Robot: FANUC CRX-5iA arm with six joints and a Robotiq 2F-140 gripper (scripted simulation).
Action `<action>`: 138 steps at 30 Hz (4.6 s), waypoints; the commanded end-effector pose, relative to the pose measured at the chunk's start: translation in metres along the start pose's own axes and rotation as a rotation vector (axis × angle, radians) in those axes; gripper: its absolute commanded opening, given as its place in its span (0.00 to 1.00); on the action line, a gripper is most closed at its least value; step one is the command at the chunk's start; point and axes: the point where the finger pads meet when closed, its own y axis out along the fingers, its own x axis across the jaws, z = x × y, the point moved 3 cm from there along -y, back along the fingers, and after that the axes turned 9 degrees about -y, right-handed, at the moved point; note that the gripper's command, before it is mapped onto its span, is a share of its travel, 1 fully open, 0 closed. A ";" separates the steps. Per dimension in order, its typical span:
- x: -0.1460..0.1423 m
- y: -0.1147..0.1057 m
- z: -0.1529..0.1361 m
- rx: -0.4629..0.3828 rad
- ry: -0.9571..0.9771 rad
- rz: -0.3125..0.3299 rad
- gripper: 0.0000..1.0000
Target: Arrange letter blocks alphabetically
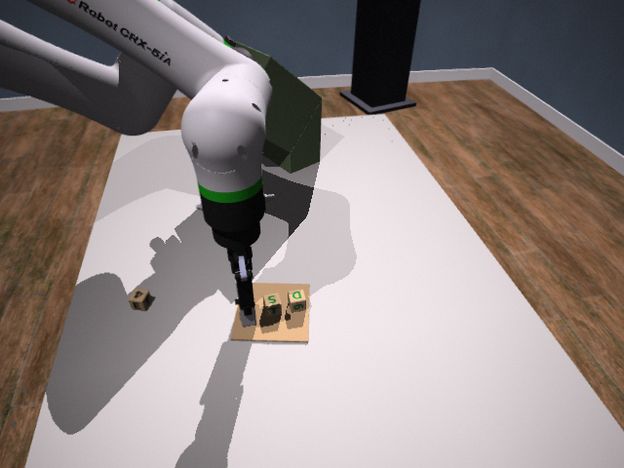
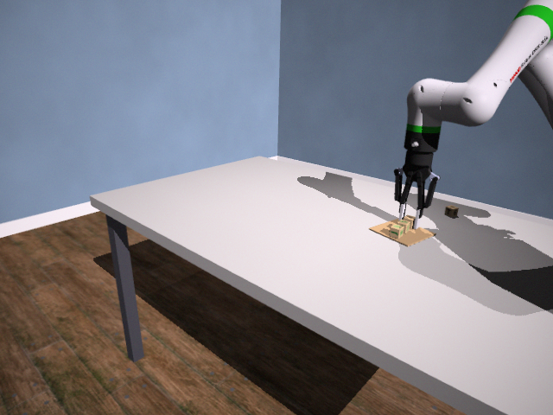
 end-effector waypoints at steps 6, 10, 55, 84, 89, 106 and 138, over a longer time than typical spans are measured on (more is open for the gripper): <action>0.000 0.000 0.000 0.000 0.000 0.000 0.28; 0.000 0.000 0.000 0.000 0.000 0.000 0.28; 0.000 -0.090 0.000 0.000 0.000 0.000 1.00; 0.000 -0.146 0.000 0.000 0.000 0.000 1.00; 0.000 -0.158 0.000 0.000 0.000 0.000 1.00; 0.000 -0.162 0.000 0.000 0.000 0.000 1.00; 0.000 -0.162 0.000 0.000 0.000 0.000 1.00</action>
